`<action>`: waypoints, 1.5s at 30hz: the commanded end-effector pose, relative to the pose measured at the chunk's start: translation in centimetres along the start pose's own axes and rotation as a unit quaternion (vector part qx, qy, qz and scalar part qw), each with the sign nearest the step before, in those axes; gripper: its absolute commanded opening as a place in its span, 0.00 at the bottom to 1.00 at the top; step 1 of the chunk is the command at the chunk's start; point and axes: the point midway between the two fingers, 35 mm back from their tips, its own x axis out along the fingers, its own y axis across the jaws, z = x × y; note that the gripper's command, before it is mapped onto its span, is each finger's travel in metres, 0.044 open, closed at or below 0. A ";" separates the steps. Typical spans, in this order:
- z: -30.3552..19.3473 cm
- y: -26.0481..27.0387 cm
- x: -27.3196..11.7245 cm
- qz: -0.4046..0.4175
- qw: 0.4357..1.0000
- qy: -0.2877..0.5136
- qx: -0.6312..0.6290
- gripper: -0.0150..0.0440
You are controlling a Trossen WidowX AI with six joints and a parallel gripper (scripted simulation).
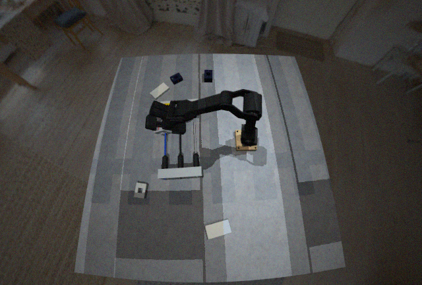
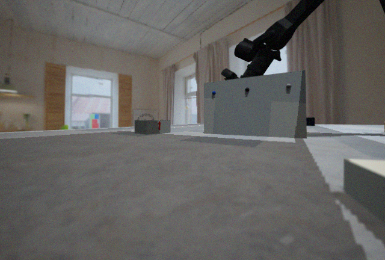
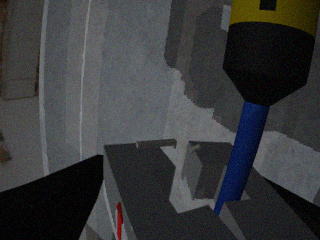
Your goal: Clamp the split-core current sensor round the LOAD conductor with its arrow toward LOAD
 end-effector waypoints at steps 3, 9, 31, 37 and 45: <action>0.0 0.0 0.0 -0.002 1.000 0.000 0.000 0.25; 0.1 0.3 0.1 -0.043 0.999 0.000 0.001 0.25; 0.0 0.7 -0.9 -0.183 0.983 0.001 -0.002 0.25; -0.1 -0.3 -0.8 -0.197 0.980 0.001 0.001 0.25; 0.0 -0.3 -0.8 -0.210 0.978 0.001 0.001 0.25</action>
